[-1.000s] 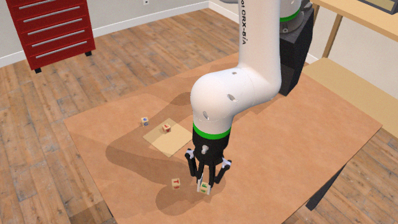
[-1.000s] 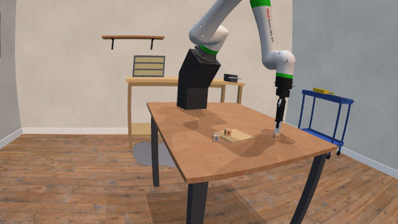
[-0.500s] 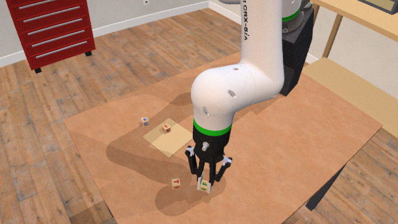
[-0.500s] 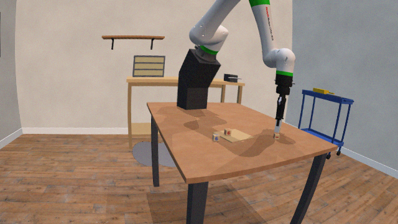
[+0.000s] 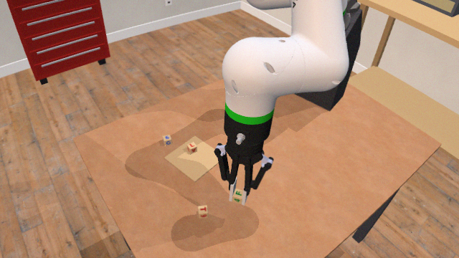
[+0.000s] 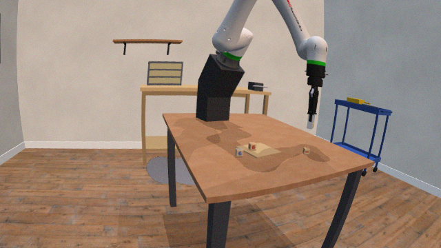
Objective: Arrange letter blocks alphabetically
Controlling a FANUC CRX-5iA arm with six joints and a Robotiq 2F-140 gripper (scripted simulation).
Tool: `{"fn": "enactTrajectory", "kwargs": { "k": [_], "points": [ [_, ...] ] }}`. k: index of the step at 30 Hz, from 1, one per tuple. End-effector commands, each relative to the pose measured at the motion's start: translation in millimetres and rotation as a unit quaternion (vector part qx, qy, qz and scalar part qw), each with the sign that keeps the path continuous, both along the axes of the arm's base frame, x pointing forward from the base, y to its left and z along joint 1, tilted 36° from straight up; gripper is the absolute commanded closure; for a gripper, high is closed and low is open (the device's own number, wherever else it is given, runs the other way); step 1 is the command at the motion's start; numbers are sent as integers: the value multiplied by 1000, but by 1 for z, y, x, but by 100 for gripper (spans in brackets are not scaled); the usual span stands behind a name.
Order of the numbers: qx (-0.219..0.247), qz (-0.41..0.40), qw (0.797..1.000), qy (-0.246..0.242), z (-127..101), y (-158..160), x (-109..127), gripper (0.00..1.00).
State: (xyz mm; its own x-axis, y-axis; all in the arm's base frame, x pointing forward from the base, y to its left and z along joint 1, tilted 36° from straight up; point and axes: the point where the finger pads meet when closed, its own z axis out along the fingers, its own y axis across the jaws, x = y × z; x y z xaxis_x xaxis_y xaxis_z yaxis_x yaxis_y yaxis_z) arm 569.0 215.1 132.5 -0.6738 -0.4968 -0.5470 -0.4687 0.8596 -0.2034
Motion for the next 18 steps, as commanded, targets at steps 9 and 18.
{"fn": "enactTrajectory", "kwargs": {
  "k": [9, 18],
  "points": [
    [0, 0, 1000, 1, 5, -1, -2, 87],
    [-31, 43, 999, 1, -1, -27, -1, 87]
  ]
}}
